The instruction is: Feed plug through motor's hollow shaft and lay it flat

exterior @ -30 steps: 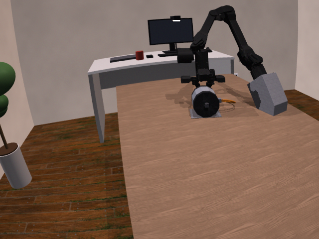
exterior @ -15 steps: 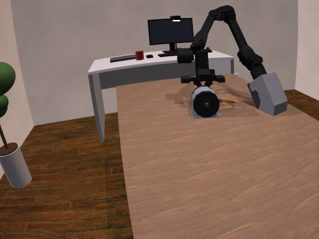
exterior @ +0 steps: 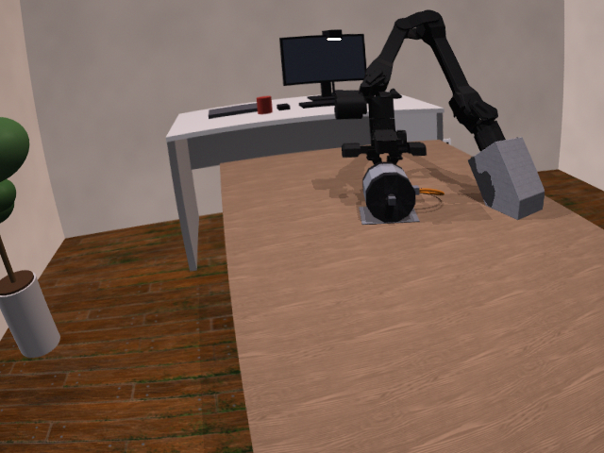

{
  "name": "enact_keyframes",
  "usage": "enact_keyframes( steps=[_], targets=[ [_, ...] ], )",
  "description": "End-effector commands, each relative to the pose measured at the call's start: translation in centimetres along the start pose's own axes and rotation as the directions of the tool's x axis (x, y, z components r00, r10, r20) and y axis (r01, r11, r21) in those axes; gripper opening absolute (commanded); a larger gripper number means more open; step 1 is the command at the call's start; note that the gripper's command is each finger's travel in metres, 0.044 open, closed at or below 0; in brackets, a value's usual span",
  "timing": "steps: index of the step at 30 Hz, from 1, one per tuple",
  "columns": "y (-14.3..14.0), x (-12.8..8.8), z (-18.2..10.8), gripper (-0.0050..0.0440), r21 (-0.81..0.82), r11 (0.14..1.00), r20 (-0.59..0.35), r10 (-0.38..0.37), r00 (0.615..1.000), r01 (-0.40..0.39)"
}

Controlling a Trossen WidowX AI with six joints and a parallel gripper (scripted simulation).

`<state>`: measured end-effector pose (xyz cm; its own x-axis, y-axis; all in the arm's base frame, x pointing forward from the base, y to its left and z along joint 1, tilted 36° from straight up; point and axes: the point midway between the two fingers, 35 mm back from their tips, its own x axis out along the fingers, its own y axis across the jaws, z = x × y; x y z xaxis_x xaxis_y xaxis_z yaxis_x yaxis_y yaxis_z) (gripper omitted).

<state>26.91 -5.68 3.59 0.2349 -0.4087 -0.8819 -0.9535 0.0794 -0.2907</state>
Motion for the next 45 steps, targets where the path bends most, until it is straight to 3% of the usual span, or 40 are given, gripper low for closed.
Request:
enact_keyframes(
  steps=[1,2,6,11,14,17,20,24,32,34,36,45],
  targets=[
    [-0.1,0.0,0.3,0.0000,-0.002,1.000,-0.002,0.004,1.000,-0.004],
    [-0.1,0.0,0.3,0.0000,-0.002,1.000,-0.002,0.004,1.000,-0.004],
    [0.0,0.0,0.1,0.0096,0.000,1.000,0.000,0.000,1.000,0.000],
    [-0.1,-0.2,0.0,0.0100,0.000,1.000,0.000,0.000,1.000,0.000],
    [-1.7,-0.7,-0.5,0.0160,0.021,0.999,-0.012,-0.043,0.999,0.044],
    [-2.9,-1.4,-1.0,0.0160,0.037,0.996,-0.022,-0.077,0.997,0.078],
    [-6.4,-4.5,-0.3,0.0160,0.009,0.979,-0.020,-0.203,0.979,0.203],
    [-7.5,-4.7,1.2,0.0160,0.204,0.957,0.002,-0.213,0.977,0.208],
    [-8.4,-4.4,3.9,0.0160,0.570,0.810,0.017,-0.179,0.984,0.138],
    [-8.4,-4.4,3.9,0.0160,0.570,0.810,0.017,-0.179,0.984,0.138],
    [-8.5,-4.2,4.7,0.0160,0.685,0.720,0.018,-0.167,0.986,0.109],
    [-8.8,-3.8,7.5,0.0160,0.918,0.395,0.016,-0.125,0.992,0.035]
  ],
)
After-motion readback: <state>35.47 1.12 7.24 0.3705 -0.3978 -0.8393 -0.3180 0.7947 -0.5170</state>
